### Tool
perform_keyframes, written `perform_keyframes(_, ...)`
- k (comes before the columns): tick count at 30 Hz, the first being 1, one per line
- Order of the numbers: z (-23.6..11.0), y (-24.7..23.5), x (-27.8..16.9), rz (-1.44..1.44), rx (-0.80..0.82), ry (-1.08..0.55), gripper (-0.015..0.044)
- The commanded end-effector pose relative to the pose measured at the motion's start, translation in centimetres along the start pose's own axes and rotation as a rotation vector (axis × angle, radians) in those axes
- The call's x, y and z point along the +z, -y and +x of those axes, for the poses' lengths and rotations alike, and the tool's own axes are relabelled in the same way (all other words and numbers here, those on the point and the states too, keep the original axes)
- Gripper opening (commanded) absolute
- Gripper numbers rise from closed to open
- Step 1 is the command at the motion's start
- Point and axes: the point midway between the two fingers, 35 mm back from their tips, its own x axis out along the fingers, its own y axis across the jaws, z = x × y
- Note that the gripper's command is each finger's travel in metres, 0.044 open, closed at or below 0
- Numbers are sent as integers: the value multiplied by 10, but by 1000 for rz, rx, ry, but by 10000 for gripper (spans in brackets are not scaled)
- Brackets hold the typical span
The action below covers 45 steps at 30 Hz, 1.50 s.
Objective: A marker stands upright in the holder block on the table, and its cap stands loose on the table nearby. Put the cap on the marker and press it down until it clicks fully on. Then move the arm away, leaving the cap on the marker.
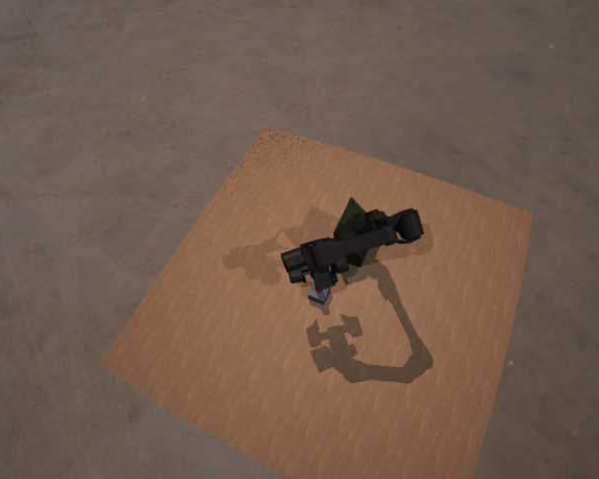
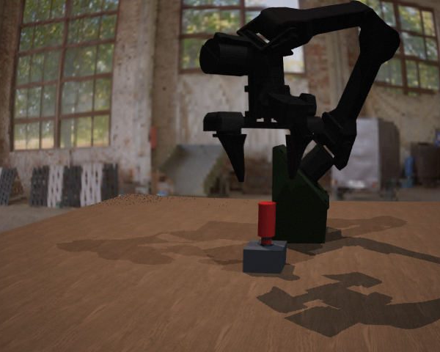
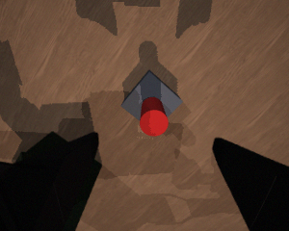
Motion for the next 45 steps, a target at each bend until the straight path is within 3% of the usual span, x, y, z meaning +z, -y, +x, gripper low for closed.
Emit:
perform_keyframes(1,-3,0,0,129,-1,-3,361)
perform_keyframes(7,4,0,-1,647,0,-2,204)
perform_keyframes(15,4,0,-1,664,0,-2,0)
perform_keyframes(45,28,0,-1,663,0,-1,0)
